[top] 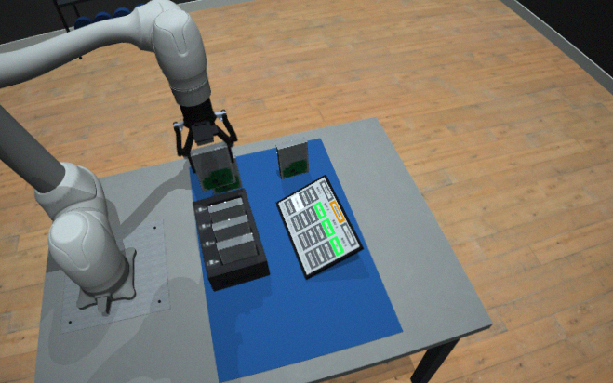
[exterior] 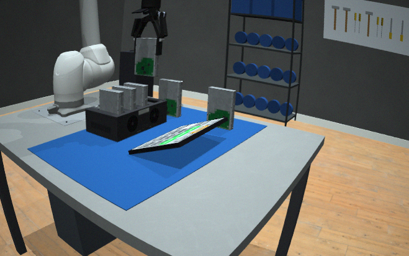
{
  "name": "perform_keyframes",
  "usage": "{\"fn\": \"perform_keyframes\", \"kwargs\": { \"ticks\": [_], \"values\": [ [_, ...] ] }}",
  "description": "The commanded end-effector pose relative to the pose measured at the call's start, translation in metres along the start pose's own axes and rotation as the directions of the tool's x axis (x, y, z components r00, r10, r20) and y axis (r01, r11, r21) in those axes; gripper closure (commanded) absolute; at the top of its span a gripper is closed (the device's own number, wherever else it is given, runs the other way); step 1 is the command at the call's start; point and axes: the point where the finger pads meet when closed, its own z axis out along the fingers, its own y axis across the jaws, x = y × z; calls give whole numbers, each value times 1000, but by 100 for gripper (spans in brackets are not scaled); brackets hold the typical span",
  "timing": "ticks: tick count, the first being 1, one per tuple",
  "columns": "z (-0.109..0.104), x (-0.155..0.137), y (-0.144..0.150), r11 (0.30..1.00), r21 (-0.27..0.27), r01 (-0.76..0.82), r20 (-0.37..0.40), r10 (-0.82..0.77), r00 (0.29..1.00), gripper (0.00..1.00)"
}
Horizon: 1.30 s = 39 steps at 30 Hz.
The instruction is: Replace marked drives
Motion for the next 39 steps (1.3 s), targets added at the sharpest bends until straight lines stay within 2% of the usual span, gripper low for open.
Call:
{"fn": "perform_keyframes", "kwargs": {
  "ticks": [1,20,39],
  "values": [
    [0,0,0,1000,1,0,1,0,1000,90],
    [4,0,0,1000,1,-1,0,1,1000,90],
    [24,-1,-1,1000,1,-1,0,1,1000,90]
  ]
}}
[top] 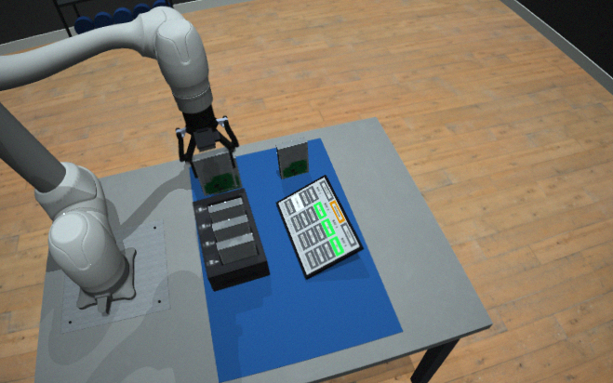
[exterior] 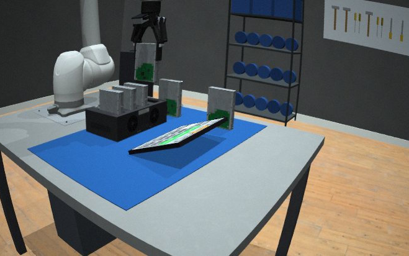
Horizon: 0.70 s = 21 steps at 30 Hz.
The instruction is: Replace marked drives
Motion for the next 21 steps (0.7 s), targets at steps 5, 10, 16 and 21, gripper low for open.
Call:
{"fn": "perform_keyframes", "kwargs": {
  "ticks": [5,10,16,21],
  "values": [
    [11,0,-1,1000,1,0,1,0,1000,90],
    [17,0,-1,1000,1,0,1,0,1000,90],
    [28,-1,-1,1000,1,0,1,0,1000,90],
    [37,-1,-1,1000,1,0,1,0,1000,90]
  ]
}}
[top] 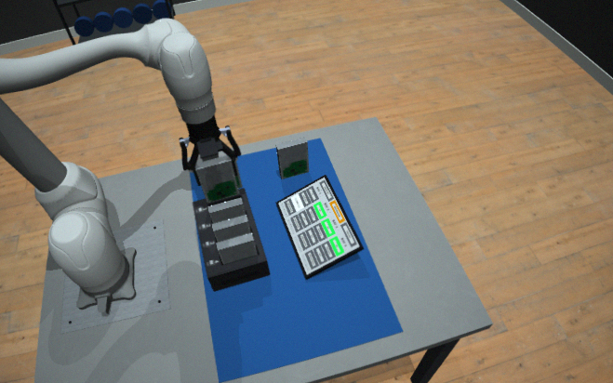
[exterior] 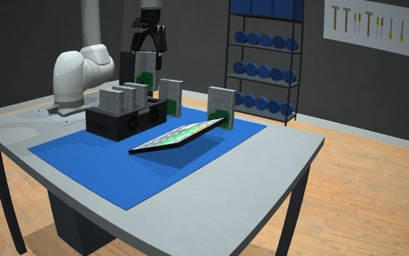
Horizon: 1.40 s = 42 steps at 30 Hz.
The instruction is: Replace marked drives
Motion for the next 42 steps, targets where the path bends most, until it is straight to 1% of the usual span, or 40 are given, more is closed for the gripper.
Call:
{"fn": "perform_keyframes", "kwargs": {
  "ticks": [1,20,42],
  "values": [
    [5,0,0,1000,1,0,1,0,1000,90],
    [28,-1,-1,1000,1,0,1,0,1000,90],
    [34,-1,-1,1000,1,0,1,0,1000,90]
  ]
}}
